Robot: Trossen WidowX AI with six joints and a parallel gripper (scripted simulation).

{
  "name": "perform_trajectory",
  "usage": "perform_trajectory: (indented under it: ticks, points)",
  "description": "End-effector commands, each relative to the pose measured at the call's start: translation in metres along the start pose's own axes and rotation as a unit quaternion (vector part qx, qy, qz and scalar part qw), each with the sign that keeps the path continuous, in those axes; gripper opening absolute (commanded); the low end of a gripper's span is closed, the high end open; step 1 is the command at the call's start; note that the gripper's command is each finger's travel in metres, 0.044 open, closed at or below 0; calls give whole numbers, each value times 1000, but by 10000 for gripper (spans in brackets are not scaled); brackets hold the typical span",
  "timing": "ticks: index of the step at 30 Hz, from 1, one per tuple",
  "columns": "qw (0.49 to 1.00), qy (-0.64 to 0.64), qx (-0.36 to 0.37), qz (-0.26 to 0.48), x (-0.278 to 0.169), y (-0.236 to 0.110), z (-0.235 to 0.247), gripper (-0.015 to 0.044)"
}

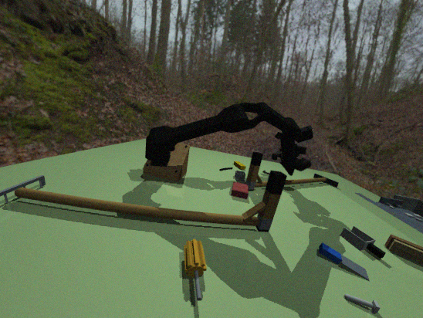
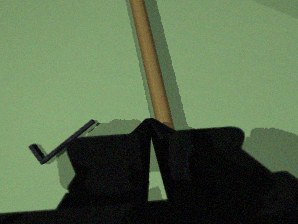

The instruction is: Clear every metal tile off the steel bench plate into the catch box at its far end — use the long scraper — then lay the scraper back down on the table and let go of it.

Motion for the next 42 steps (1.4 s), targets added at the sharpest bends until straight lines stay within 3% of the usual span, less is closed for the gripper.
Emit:
perform_trajectory:
  ticks: [1, 19, 42]
  points:
    - [1000, -2, -1, 4, 0, -15, 6, 0]
    - [999, 29, -12, 29, -11, -100, 31, 0]
    - [999, 31, -12, 29, -24, -63, 30, 0]
Point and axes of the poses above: the point midway between the two fingers, 35 mm back from their tips, its own y axis out along the fingers, its own z axis across the jaws, x = y × z, the point moved 4 cm from there along -y, back along the fingers, and after that the axes turned 7 degrees about y, right-handed, at the moved point
